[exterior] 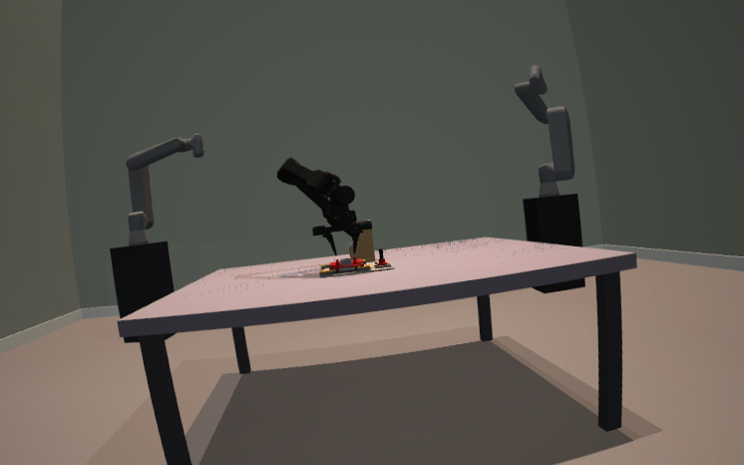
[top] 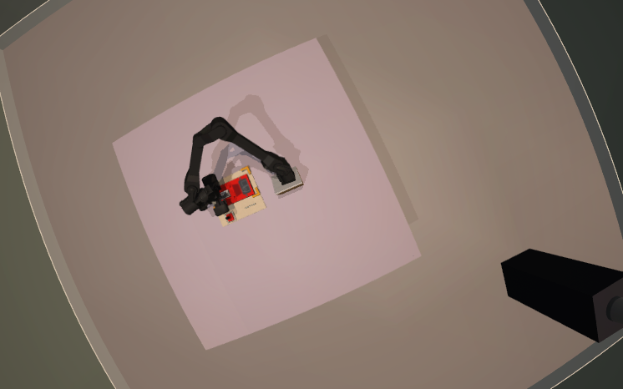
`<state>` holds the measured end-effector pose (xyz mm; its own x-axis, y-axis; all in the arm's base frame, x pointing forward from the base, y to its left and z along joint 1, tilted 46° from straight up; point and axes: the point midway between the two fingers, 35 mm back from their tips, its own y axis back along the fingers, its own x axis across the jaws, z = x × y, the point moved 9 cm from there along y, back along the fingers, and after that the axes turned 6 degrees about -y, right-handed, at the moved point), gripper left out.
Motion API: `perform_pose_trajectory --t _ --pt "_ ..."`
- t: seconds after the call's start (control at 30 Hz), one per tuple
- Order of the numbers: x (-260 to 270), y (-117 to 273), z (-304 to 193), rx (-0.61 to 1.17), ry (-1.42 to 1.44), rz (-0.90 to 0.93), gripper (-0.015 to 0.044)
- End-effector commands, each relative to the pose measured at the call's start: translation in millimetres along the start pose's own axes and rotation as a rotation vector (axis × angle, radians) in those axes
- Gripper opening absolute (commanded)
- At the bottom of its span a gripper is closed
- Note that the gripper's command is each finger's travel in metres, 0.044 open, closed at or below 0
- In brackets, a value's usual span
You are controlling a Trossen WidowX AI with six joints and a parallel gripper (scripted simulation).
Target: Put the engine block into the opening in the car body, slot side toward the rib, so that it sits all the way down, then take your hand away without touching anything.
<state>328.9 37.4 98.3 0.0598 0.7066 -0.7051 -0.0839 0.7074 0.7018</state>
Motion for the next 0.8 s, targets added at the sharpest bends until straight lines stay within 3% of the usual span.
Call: perform_pose_trajectory --t 0.0,0.23,0.77 --pt "-0.3 0.0 -0.1 0.003 -0.004 0.0 0.0177" --pt "-0.3 0.0 -0.1 0.003 -0.004 0.0 0.0" --pt "-0.3 0.0 -0.1 0.003 -0.004 0.0 0.0"
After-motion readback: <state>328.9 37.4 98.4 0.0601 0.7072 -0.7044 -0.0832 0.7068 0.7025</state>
